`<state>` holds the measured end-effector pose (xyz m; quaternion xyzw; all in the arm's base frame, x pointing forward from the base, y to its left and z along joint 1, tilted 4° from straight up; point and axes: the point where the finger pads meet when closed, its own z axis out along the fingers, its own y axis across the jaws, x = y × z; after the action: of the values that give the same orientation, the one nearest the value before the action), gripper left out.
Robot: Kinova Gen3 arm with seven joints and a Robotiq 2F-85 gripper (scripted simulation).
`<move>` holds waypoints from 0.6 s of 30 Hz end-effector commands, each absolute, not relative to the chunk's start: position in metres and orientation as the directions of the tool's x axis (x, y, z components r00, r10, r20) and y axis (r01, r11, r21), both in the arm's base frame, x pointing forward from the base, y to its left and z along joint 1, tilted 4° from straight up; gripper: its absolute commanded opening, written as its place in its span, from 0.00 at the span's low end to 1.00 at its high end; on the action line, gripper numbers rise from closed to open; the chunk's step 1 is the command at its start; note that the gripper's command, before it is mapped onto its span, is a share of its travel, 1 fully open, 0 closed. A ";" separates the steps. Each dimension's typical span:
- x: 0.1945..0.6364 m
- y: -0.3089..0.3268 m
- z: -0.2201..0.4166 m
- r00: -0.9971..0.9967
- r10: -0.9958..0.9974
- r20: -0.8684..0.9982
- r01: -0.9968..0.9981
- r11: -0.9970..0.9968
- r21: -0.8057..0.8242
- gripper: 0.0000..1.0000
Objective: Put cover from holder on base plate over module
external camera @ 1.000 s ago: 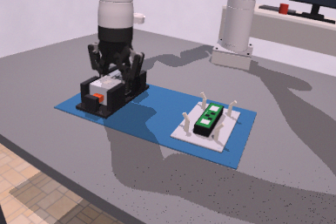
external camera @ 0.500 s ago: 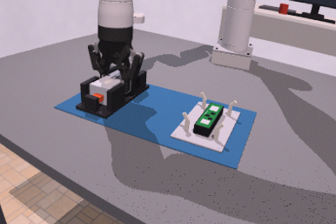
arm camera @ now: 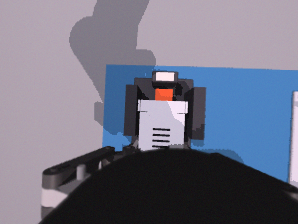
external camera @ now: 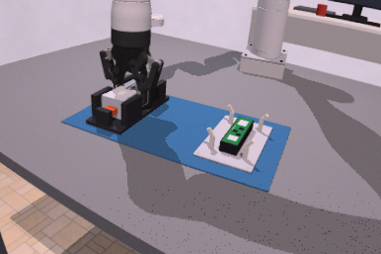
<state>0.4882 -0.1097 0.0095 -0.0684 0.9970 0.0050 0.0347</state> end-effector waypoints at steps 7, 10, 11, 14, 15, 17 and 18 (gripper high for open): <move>0.489 -0.110 0.010 -0.988 -0.136 -0.072 -0.137 0.991 0.005 0.00; 0.489 -0.110 0.010 -0.988 -0.136 -0.072 -0.137 0.991 0.005 0.00; 0.489 -0.110 0.013 -0.988 -0.136 -0.072 -0.137 0.991 0.005 0.00; 0.488 -0.110 0.022 -0.988 -0.136 -0.072 -0.137 0.991 0.005 0.00; 0.488 -0.110 0.025 -0.988 -0.136 -0.072 -0.137 0.991 0.005 0.00; 0.487 -0.110 0.031 -0.988 -0.136 -0.072 -0.137 0.991 0.005 0.00; 0.487 -0.110 0.034 -0.988 -0.136 -0.072 -0.137 0.991 0.005 0.00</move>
<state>0.4828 -0.1105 0.0217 -0.0679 0.9973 0.0053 0.0271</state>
